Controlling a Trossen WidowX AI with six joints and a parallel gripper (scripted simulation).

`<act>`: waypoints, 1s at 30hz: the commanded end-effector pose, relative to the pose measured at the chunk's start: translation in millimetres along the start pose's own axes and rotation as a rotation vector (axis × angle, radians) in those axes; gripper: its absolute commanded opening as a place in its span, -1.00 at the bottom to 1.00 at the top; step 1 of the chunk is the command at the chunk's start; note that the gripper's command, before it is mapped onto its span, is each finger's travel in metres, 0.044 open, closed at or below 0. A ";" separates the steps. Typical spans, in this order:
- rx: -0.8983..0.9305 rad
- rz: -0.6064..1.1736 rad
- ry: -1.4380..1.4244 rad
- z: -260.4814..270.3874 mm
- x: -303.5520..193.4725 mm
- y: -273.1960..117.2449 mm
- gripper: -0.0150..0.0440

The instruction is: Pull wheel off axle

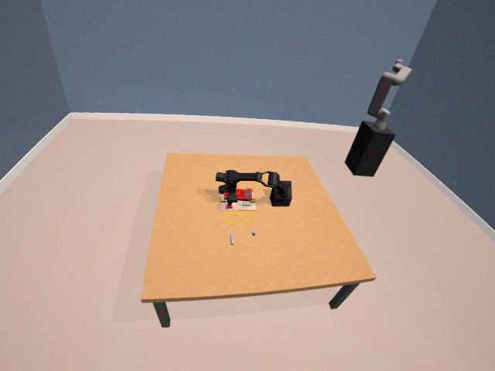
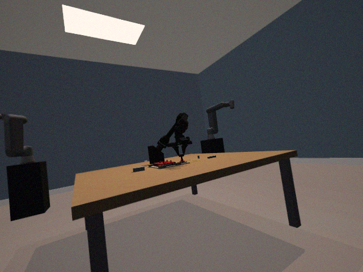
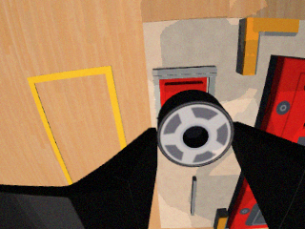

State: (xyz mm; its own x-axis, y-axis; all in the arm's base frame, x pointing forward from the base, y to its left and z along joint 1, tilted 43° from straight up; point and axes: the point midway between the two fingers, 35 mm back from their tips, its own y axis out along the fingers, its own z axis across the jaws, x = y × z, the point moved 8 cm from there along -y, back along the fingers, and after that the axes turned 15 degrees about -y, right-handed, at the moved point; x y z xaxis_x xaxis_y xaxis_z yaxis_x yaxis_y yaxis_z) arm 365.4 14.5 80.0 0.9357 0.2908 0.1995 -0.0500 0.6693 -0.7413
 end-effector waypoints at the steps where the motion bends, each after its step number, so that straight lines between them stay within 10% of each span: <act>1: -0.001 -0.005 0.000 -0.7 -0.1 -4.0 -0.49; 30: -0.002 -0.009 0.002 -0.6 -0.7 -13.6 -0.49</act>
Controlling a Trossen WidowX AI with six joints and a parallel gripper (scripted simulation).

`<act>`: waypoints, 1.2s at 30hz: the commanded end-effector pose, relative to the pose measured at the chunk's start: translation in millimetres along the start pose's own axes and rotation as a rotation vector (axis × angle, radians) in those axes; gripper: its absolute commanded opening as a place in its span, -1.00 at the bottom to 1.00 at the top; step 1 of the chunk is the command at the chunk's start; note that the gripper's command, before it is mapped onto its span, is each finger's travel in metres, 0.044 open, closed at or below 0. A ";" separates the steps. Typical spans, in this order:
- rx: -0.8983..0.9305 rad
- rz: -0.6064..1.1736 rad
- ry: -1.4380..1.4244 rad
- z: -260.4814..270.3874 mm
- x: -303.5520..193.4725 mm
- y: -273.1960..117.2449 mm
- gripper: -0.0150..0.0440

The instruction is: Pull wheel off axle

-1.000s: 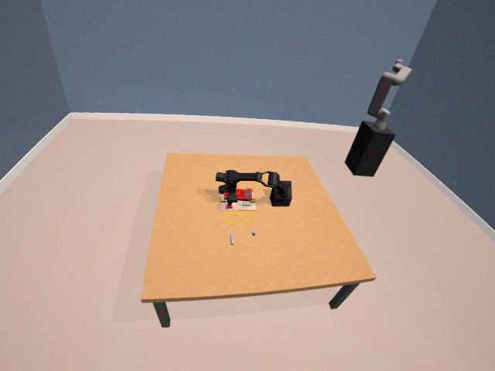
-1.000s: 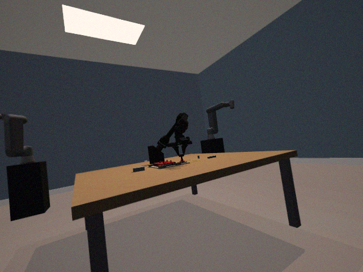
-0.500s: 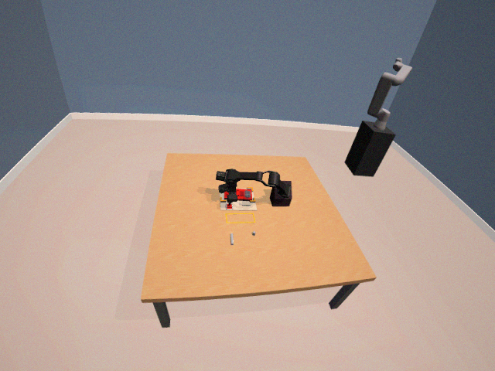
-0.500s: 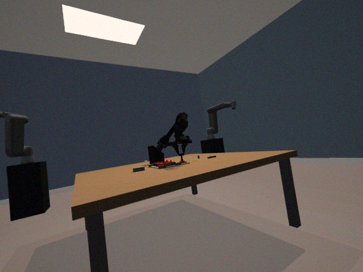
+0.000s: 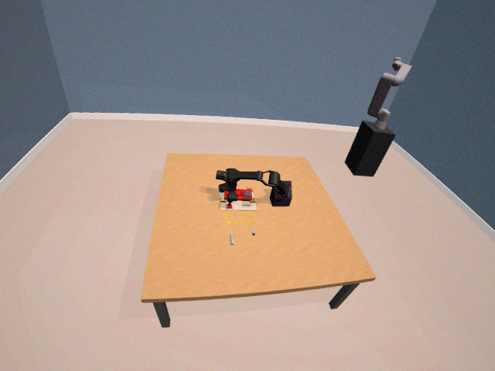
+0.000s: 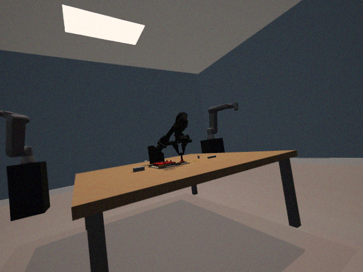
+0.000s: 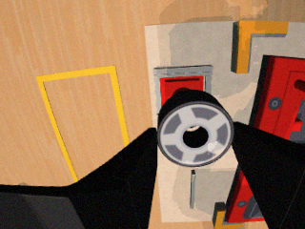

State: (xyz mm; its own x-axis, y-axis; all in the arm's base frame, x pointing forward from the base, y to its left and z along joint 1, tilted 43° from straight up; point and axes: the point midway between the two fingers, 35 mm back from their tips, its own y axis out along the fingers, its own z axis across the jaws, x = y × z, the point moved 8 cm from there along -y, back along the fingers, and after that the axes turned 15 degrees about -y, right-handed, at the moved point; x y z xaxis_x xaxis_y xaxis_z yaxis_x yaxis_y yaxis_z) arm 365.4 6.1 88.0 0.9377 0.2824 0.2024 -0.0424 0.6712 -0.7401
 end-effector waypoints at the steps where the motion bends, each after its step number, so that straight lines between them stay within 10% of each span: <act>1: -0.001 -0.001 -0.003 -0.1 0.1 -2.8 -0.49; 36: 0.000 0.001 0.003 93.0 -24.7 -35.9 -0.49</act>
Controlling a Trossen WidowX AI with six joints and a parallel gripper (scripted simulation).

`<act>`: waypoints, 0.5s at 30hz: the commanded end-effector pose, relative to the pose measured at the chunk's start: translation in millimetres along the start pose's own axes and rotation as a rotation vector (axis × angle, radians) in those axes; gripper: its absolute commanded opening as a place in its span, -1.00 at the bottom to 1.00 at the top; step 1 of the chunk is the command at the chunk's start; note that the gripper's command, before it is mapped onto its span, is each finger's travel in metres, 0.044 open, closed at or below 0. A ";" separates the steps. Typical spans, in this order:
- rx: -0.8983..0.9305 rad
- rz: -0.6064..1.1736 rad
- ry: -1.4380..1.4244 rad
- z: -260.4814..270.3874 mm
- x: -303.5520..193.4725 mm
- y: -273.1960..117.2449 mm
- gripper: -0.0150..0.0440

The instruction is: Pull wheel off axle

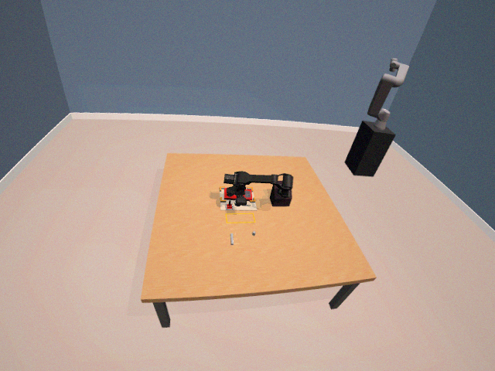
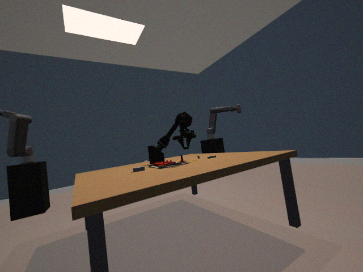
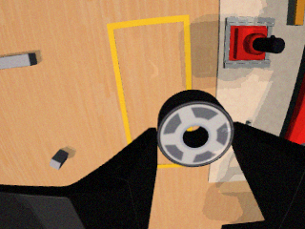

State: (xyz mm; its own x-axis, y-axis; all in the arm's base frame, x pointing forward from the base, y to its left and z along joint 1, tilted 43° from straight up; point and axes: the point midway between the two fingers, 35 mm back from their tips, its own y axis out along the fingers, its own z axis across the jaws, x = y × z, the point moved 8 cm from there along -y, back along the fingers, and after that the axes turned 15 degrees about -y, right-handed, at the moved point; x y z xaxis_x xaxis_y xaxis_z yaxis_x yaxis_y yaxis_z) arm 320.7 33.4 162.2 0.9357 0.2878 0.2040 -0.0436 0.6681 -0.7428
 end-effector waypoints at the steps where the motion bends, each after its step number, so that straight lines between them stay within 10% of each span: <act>1: 0.004 -0.001 0.008 15.1 -7.0 -1.5 -0.49; 15: 0.008 -0.003 0.006 31.7 -14.7 16.9 -0.49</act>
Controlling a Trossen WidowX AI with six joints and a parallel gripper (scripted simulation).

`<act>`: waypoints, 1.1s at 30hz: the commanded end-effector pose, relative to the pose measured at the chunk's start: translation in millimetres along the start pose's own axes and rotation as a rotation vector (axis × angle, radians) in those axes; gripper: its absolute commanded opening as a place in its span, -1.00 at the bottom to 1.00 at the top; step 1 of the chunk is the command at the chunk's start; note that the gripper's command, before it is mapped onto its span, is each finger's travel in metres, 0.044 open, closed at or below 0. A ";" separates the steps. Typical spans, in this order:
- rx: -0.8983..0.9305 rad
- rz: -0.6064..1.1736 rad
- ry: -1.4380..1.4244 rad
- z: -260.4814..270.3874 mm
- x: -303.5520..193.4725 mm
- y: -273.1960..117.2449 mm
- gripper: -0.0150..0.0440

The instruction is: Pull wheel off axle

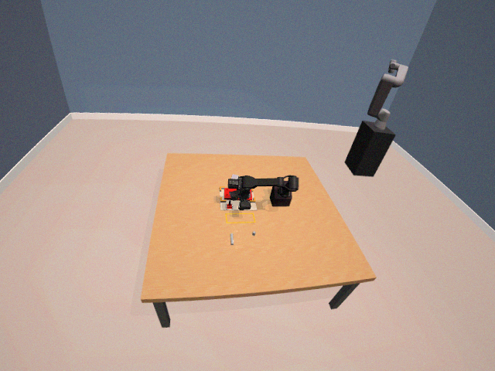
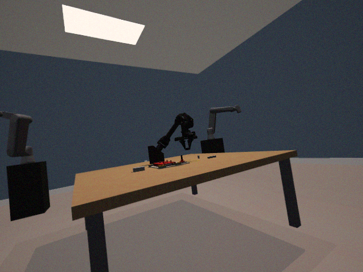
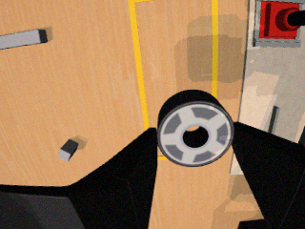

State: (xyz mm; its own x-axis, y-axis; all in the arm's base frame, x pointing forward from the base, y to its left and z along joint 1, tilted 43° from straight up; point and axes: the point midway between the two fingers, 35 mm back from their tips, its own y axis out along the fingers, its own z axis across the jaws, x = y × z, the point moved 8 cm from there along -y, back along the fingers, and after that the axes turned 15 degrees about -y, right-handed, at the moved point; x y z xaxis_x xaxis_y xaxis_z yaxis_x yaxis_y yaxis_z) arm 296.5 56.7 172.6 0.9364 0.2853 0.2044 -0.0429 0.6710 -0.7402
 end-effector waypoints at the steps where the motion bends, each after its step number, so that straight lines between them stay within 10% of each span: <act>1: 0.004 -0.001 0.004 0.5 -0.8 9.0 -0.49; 21: 0.009 -0.003 0.004 1.6 -1.2 92.9 -0.49; 33: 0.011 0.006 -0.001 2.4 -0.7 83.1 0.53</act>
State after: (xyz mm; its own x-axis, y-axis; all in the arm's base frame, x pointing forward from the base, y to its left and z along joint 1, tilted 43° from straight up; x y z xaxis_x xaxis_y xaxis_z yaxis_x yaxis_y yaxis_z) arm 290.3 117.9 108.0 0.9364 0.2905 0.1968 -0.0557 0.6769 -0.7340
